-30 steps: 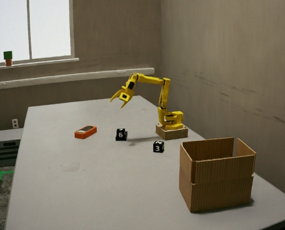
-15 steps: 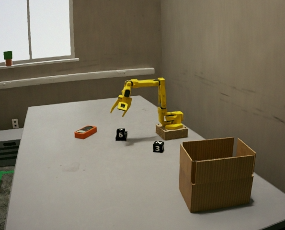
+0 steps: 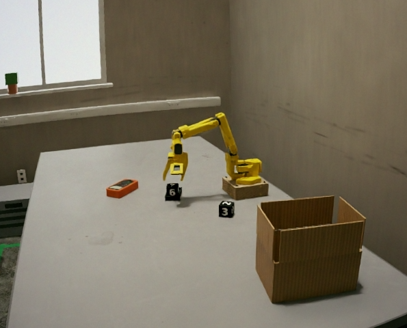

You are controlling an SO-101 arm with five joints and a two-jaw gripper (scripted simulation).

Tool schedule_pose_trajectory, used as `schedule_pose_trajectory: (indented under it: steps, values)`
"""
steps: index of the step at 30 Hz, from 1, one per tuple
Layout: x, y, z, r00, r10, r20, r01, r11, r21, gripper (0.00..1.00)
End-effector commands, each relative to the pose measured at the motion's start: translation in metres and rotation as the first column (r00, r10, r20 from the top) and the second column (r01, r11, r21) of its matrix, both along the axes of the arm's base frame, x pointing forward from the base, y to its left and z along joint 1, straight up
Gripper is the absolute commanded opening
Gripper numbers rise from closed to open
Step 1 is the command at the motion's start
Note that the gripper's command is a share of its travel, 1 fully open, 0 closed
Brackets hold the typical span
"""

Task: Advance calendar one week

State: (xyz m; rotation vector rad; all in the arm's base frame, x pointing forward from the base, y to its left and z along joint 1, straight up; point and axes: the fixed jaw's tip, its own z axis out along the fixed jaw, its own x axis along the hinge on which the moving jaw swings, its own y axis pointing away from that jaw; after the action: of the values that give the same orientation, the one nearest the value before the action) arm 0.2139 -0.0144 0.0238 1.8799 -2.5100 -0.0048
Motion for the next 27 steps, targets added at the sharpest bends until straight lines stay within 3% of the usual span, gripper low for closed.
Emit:
schedule_pose_trajectory:
  steps: [1,27]
  values:
    - [-0.0001,-0.0019,-0.0016,1.000,-0.017,-0.007,0.017,1.000,0.002,0.35]
    - [0.0023,-0.0063,-0.0010,0.999,-0.036,0.002,0.036,0.999,0.001,0.35]
